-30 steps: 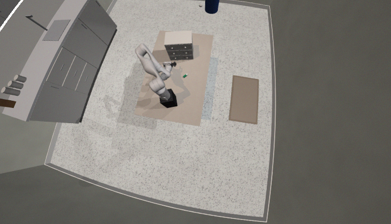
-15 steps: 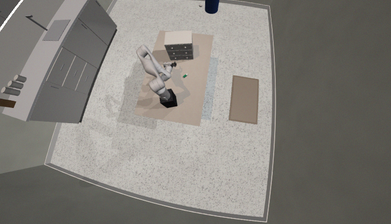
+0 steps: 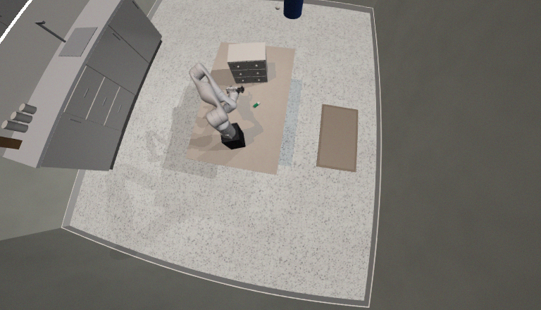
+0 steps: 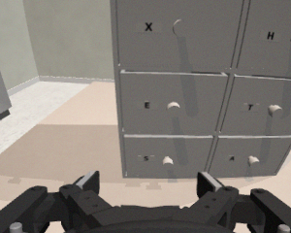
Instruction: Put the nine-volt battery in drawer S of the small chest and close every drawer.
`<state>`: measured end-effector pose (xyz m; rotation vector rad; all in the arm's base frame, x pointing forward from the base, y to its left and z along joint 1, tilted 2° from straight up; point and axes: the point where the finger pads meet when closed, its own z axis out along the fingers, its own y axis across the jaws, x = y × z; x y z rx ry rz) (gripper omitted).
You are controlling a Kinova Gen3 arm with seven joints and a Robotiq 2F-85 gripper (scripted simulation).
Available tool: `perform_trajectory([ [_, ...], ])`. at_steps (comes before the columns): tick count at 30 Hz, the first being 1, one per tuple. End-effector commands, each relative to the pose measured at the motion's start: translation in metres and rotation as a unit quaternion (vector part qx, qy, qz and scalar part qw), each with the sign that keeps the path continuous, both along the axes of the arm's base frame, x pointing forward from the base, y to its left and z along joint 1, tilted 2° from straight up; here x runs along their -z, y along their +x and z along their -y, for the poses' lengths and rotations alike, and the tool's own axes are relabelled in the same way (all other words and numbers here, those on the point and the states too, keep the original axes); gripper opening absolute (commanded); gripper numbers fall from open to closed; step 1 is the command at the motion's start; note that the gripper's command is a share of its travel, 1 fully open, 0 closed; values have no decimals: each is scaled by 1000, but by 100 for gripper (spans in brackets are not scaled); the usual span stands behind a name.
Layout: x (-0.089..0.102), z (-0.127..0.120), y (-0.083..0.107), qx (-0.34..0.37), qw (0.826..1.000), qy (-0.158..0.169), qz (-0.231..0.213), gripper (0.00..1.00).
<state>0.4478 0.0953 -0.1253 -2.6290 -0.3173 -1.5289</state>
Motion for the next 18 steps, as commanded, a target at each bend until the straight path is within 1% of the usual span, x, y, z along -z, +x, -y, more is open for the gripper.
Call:
perform_trajectory([
  [1,0,0,0,0,1000,0,1,100],
  [14,0,0,0,0,1000,0,1,100],
  [18,3,0,0,0,1000,0,1,100],
])
